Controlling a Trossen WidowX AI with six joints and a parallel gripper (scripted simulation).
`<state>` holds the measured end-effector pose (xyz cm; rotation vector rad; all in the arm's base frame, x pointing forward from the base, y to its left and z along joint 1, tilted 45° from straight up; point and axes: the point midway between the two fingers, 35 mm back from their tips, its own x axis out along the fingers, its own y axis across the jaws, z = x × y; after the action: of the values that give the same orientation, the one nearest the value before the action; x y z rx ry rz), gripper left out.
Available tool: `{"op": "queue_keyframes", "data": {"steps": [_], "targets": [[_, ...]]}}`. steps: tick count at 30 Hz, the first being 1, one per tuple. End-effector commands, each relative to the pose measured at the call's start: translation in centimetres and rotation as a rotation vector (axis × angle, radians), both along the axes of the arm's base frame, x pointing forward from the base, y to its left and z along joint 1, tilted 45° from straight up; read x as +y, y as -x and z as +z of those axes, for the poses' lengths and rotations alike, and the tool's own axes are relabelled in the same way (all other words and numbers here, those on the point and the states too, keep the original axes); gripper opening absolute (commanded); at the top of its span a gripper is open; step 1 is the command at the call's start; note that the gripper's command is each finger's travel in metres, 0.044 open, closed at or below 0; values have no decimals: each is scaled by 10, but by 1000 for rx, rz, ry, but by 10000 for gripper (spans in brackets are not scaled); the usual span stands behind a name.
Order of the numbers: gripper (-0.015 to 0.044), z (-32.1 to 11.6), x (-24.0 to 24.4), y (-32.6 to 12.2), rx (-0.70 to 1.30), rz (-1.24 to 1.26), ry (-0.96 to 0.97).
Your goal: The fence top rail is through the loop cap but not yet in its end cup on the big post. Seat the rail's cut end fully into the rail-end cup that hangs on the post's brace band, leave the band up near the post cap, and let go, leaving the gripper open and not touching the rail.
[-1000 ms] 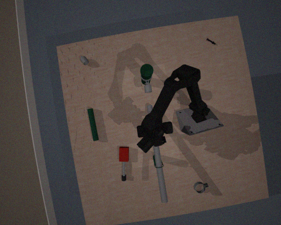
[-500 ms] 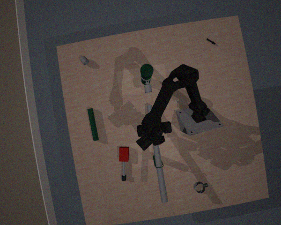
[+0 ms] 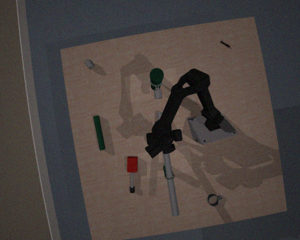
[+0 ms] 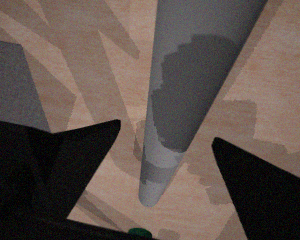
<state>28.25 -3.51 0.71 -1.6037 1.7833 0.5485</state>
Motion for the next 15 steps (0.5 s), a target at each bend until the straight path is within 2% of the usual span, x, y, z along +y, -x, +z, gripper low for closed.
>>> {"op": "queue_keyframes", "data": {"steps": [1, 7, 15], "targets": [[440, -7, -7, 3, 13, -1, 10], [440, -9, -10, 4, 13, -1, 11], [230, -9, -10, 4, 13, -1, 11]]}}
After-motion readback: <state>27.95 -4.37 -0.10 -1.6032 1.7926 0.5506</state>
